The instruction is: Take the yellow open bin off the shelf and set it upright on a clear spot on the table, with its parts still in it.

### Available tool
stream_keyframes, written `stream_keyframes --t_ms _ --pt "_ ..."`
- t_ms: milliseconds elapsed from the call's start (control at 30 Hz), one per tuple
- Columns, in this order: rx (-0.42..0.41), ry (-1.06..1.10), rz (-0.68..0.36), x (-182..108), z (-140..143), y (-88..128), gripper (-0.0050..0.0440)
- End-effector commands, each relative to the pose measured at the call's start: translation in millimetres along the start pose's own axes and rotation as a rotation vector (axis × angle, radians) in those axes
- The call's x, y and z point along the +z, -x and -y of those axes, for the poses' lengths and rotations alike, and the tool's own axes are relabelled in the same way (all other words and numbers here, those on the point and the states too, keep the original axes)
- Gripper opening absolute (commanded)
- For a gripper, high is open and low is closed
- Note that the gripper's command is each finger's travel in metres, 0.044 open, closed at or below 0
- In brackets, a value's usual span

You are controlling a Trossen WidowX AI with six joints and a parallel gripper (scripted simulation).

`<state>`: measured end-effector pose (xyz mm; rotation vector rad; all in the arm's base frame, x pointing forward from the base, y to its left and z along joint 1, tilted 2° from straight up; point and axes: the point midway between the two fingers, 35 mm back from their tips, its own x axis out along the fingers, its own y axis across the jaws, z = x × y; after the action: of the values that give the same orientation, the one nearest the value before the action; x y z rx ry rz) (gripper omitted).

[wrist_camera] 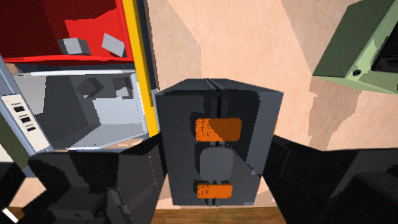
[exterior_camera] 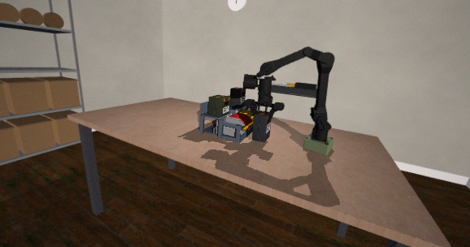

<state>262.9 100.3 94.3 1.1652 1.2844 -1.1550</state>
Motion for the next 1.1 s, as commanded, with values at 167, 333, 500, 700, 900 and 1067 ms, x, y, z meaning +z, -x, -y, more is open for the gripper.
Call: stream_keyframes --t_ms 167,333,500,700,900,1067 --pt "0.046 0.003 -0.012 0.5 -6.3 12.8 0.0000" --pt "0.064 0.007 -0.017 2.8 -9.8 18.4 0.0000" --pt "0.064 0.007 -0.017 2.8 -9.8 18.4 0.0000" --pt "0.041 0.002 -0.011 4.0 -6.5 11.3 0.0000" --pt "0.065 0.007 -0.016 5.3 -10.2 18.0 0.0000" --pt "0.065 0.007 -0.016 5.3 -10.2 18.0 0.0000"
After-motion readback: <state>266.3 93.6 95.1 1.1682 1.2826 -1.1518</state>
